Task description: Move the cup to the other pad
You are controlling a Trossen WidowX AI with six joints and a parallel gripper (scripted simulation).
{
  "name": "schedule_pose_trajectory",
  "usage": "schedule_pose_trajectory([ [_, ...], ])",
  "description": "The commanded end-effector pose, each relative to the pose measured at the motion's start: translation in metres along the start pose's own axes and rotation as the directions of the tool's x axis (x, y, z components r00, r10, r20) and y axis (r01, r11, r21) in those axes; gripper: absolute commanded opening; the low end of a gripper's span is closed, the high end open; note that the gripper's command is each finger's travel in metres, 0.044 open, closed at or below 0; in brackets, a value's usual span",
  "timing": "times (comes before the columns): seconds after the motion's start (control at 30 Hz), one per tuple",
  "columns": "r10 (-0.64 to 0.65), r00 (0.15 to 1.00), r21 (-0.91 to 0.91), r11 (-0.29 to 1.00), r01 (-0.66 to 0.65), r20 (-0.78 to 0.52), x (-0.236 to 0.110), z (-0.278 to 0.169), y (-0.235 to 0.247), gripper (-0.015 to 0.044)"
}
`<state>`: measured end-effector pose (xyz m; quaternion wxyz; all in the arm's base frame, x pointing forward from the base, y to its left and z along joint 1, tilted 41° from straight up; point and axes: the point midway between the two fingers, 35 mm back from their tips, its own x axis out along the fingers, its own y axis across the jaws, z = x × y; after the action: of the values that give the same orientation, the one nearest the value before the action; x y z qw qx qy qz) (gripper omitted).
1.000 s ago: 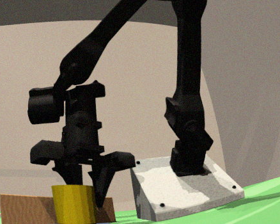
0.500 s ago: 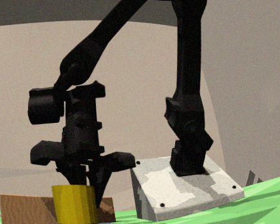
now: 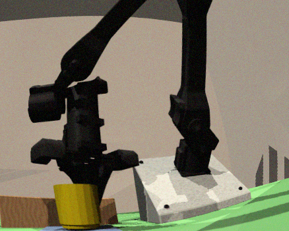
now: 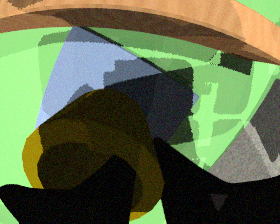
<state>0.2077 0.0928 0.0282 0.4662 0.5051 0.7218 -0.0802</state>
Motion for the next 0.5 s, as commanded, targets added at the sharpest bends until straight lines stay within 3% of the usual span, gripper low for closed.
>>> schedule_pose_trajectory([
  [0.0,0.001,1.0,-0.005,1.0,-0.001,0.005,-0.009,0.002,0.002,0.0],
  [0.47,-0.001,1.0,-0.001,1.0,0.001,0.007,-0.054,0.006,0.003,0.0],
])
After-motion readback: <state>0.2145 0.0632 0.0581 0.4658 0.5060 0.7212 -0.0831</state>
